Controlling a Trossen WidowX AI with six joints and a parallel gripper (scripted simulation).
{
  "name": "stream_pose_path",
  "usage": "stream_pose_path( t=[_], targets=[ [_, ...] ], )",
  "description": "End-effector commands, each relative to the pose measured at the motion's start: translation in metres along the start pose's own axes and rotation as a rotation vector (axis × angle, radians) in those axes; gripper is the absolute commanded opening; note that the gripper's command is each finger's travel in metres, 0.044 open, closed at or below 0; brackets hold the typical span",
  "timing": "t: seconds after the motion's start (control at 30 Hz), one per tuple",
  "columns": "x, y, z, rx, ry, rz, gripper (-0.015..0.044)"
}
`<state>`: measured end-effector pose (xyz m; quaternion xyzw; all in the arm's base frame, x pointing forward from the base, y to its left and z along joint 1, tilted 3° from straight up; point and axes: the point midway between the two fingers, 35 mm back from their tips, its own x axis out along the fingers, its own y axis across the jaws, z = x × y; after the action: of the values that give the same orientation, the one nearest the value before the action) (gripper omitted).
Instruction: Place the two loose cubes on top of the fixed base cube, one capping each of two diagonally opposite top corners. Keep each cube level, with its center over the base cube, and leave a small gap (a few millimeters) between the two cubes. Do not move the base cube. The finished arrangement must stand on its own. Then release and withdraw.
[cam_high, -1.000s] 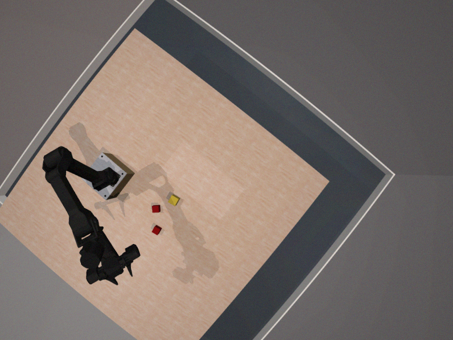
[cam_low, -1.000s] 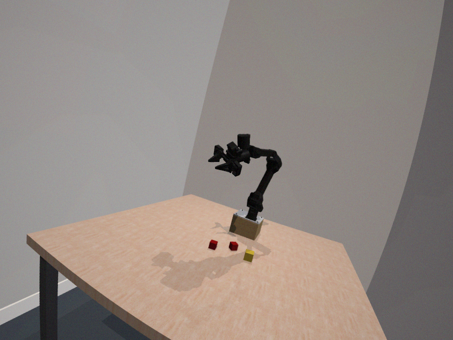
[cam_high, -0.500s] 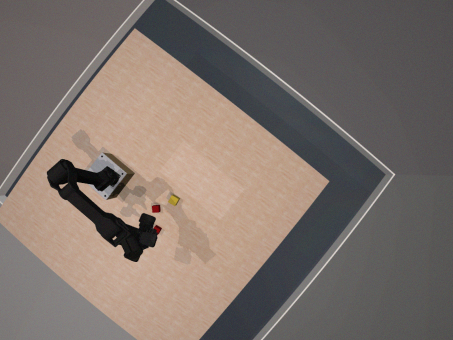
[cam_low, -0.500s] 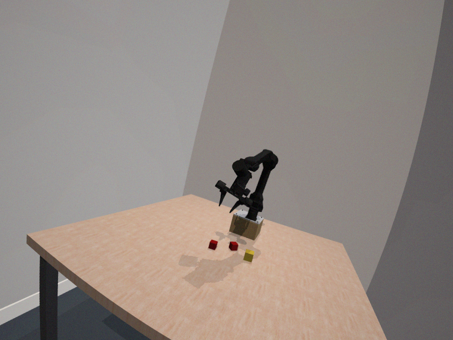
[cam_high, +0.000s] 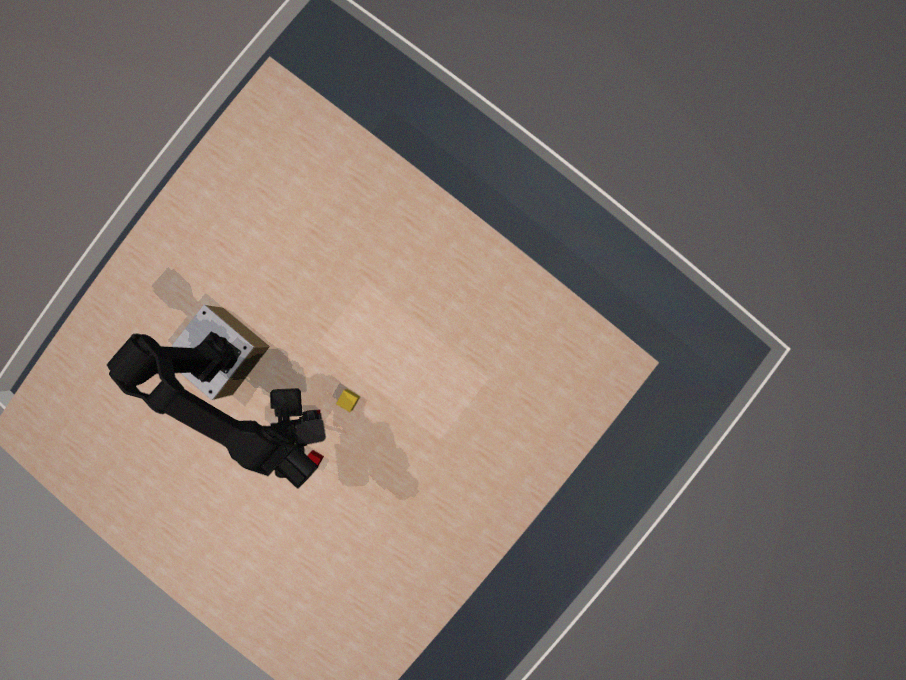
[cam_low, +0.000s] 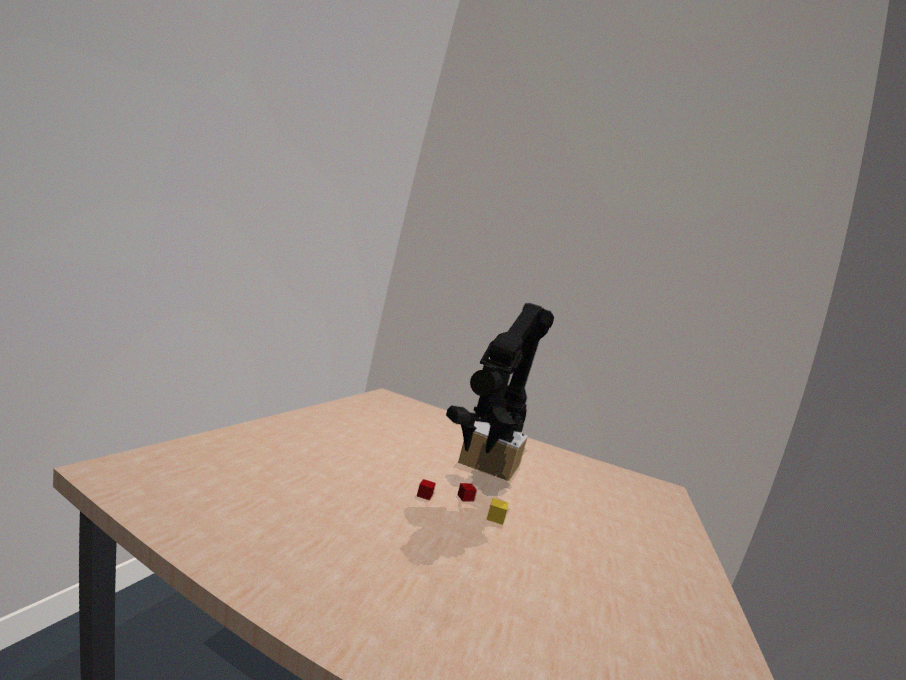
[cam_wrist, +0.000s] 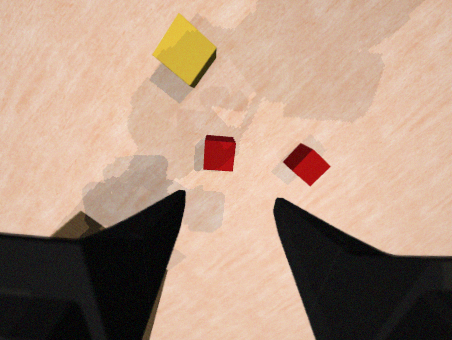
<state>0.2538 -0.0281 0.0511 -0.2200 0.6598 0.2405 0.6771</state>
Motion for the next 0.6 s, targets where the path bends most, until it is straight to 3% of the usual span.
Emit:
stream_pose_path(
  t=[0.0, 0.23, 0.57],
  targets=[
    [0.004, 0.004, -0.001, -0.014, 0.011, 0.018, 0.0265],
    [0.063, 0.005, -0.002, -0.014, 0.011, 0.019, 0.0265],
    [0.080, 0.006, -0.003, -0.014, 0.011, 0.019, 0.0265]
  ],
)
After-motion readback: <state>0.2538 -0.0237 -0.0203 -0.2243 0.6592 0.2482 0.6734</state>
